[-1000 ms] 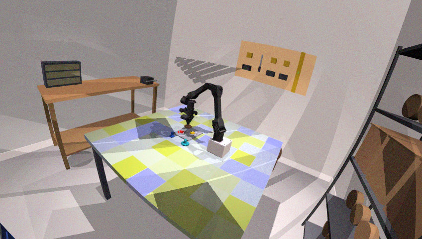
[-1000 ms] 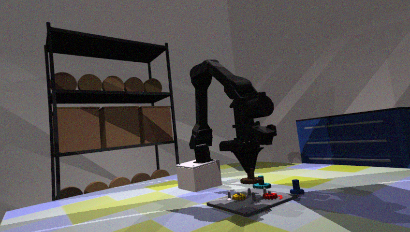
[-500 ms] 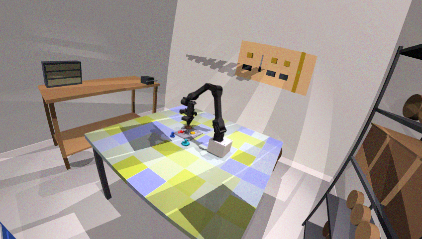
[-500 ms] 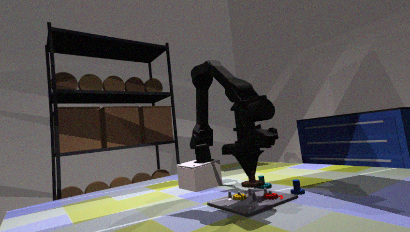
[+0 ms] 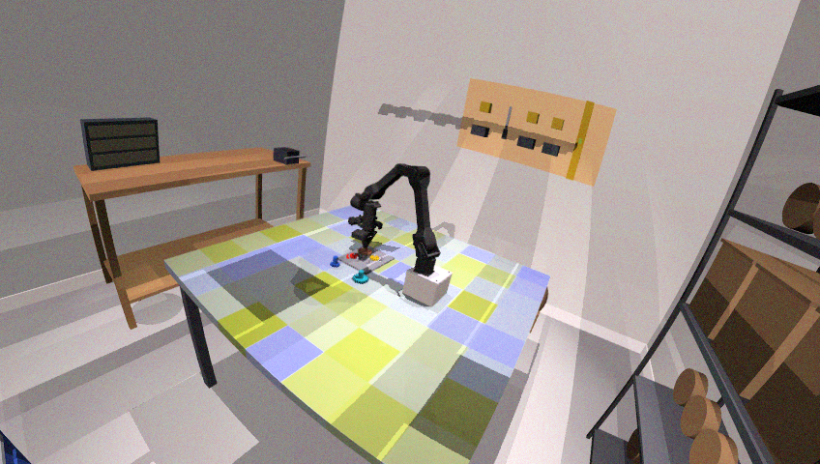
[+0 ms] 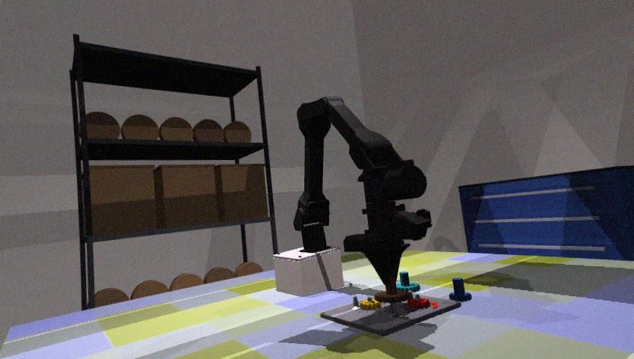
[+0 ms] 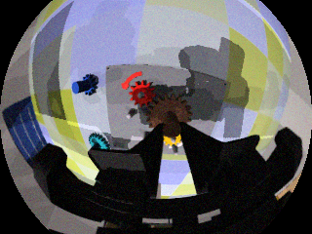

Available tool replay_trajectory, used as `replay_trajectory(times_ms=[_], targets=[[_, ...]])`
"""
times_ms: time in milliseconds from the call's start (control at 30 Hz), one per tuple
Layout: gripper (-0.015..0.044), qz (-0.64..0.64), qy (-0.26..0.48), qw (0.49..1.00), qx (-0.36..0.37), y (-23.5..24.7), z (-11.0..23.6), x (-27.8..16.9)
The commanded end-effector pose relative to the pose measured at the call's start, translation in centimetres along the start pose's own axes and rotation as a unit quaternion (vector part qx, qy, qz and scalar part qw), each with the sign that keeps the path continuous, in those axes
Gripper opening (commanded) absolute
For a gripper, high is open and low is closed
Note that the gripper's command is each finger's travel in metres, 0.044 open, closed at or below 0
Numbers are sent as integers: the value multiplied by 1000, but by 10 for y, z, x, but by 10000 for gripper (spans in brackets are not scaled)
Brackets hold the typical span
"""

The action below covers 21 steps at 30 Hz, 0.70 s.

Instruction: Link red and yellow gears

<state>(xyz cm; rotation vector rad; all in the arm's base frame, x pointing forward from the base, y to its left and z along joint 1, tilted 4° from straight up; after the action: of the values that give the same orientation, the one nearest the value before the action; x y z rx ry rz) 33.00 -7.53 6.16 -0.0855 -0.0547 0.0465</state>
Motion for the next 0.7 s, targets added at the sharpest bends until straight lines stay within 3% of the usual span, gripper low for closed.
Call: replay_trajectory(times_ms=[0, 333, 667], targets=[[0, -31, -1, 1000, 2, 1, -6, 0], [0, -108, -1, 994, 2, 0, -12, -1], [0, -50, -1, 999, 2, 1, -15, 0]])
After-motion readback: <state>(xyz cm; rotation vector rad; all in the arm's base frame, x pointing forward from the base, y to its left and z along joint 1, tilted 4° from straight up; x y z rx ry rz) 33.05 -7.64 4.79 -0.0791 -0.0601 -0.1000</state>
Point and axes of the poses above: the point midway between the two fingers, 35 mm back from their tips, its own z axis back along the fingers, its own y axis across the jaws, x = y × z, the point moved 5 cm from there along z, back along the fingers, and after that the axes turned 5 degrees about -z, right-handed, at the moved point
